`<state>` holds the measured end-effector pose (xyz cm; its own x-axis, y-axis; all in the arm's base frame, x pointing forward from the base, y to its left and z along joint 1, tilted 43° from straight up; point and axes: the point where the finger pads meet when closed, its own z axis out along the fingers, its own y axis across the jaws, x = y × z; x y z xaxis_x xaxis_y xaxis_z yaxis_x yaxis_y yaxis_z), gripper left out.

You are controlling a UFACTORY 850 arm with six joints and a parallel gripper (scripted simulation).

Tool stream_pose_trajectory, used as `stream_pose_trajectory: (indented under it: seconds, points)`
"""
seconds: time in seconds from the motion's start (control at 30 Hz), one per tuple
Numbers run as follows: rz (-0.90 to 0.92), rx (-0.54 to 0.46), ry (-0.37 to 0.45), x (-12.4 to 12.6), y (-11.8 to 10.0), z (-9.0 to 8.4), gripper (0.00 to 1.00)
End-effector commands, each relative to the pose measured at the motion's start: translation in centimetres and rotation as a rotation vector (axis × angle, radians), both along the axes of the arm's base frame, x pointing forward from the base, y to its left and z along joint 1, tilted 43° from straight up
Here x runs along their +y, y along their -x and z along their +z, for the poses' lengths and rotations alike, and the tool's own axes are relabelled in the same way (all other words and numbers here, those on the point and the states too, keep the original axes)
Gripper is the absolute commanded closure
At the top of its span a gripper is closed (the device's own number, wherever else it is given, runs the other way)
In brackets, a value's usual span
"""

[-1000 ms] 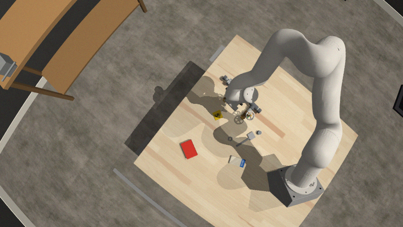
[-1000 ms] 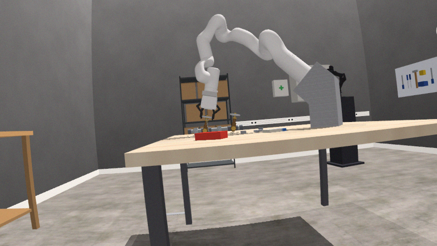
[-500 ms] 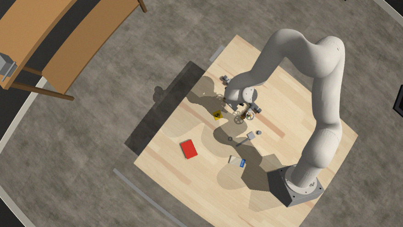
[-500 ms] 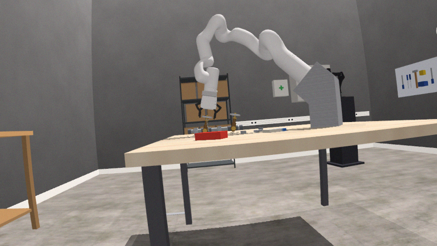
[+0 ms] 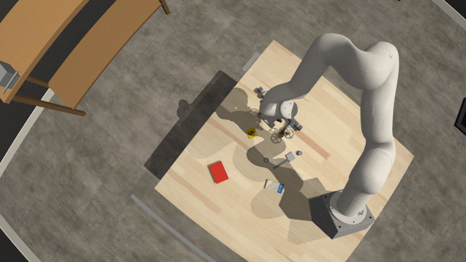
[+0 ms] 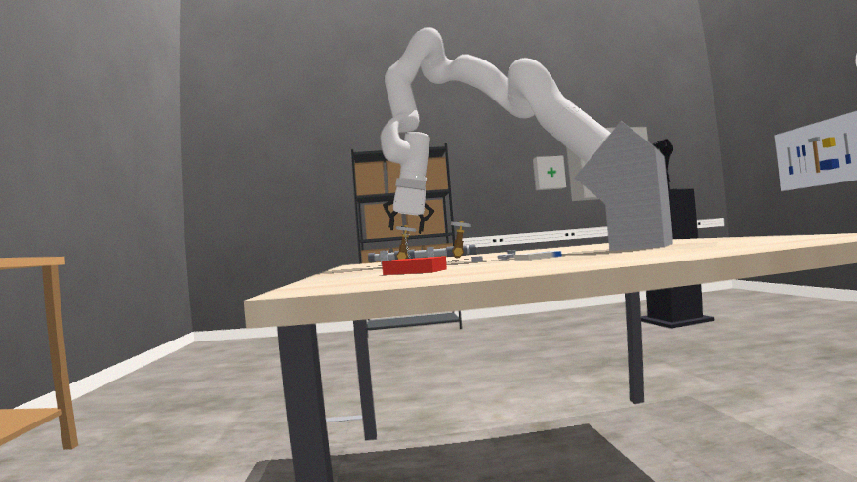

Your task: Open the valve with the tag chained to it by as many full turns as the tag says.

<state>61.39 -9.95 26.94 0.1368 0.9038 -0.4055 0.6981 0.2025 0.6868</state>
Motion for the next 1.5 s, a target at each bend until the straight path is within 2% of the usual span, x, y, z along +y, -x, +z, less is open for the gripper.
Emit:
stream_pose_trajectory:
  seconds: [0.0, 0.3, 0.43, 0.8, 0.87, 0.9, 1.0, 1.37, 1.43, 1.47]
  points:
    - [-0.003, -0.003, -0.004, 0.02, -0.02, 0.06, 0.0]
    - [-0.063, -0.041, -0.074, 0.02, -0.02, 0.06, 0.0]
    - [-0.144, -0.092, -0.169, 0.02, -0.03, 0.06, 0.0]
    - [-0.502, -0.307, -0.577, 0.02, -0.03, 0.06, 0.0]
    - [-0.502, -0.307, -0.577, 0.02, -0.03, 0.06, 0.0]
    - [-0.589, -0.368, -0.685, 0.02, -0.03, 0.06, 0.0]
    - [-0.669, -0.402, -0.761, 0.02, -0.03, 0.06, 0.0]
    - [-1.045, -0.601, -1.145, 0.02, -0.03, 0.06, 0.0]
    - [-1.045, -0.601, -1.145, 0.02, -0.03, 0.06, 0.0]
    - [-1.14, -0.658, -1.249, 0.02, -0.03, 0.06, 0.0]
